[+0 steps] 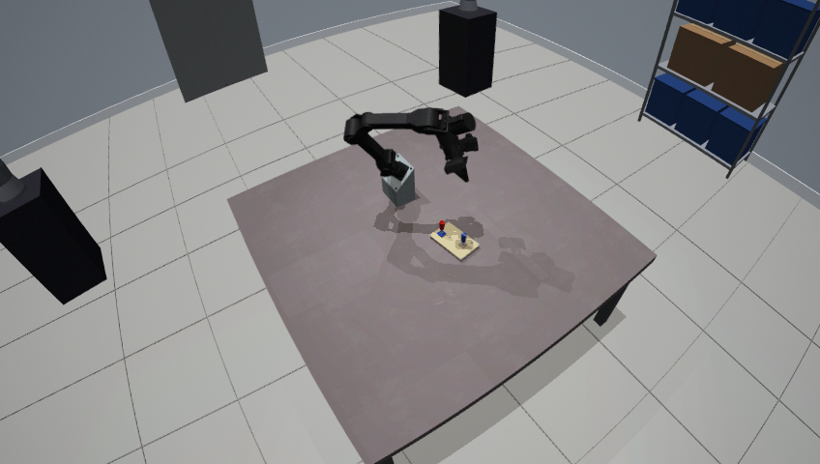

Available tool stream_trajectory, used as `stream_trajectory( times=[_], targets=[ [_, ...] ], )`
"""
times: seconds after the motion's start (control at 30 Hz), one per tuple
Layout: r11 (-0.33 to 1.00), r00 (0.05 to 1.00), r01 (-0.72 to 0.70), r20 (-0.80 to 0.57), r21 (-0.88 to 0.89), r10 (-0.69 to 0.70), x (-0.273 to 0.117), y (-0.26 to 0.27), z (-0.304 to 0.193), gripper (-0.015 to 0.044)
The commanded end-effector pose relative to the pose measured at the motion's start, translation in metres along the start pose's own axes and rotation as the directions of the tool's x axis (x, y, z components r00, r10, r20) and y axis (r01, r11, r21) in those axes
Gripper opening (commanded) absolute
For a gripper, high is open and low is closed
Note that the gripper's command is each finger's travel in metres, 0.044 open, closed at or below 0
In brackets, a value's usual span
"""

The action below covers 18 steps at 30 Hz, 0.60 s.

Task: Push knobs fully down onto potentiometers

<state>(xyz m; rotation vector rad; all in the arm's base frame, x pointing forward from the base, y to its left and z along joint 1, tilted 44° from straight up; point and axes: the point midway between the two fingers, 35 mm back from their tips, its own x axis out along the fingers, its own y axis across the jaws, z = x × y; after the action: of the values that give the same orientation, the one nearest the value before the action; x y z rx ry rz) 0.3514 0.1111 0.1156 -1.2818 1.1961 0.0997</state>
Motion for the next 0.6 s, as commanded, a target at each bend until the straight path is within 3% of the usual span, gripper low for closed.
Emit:
stream_trajectory(
  times=[0.0, 0.57],
  targets=[
    [0.996, 0.996, -0.043, -0.079, 0.083, 0.05, 0.023, 0.008, -0.018, 0.0],
    [0.877, 0.873, -0.052, -0.404, 0.478, 0.272, 0.098, 0.047, -0.113, 0.0]
  ],
)
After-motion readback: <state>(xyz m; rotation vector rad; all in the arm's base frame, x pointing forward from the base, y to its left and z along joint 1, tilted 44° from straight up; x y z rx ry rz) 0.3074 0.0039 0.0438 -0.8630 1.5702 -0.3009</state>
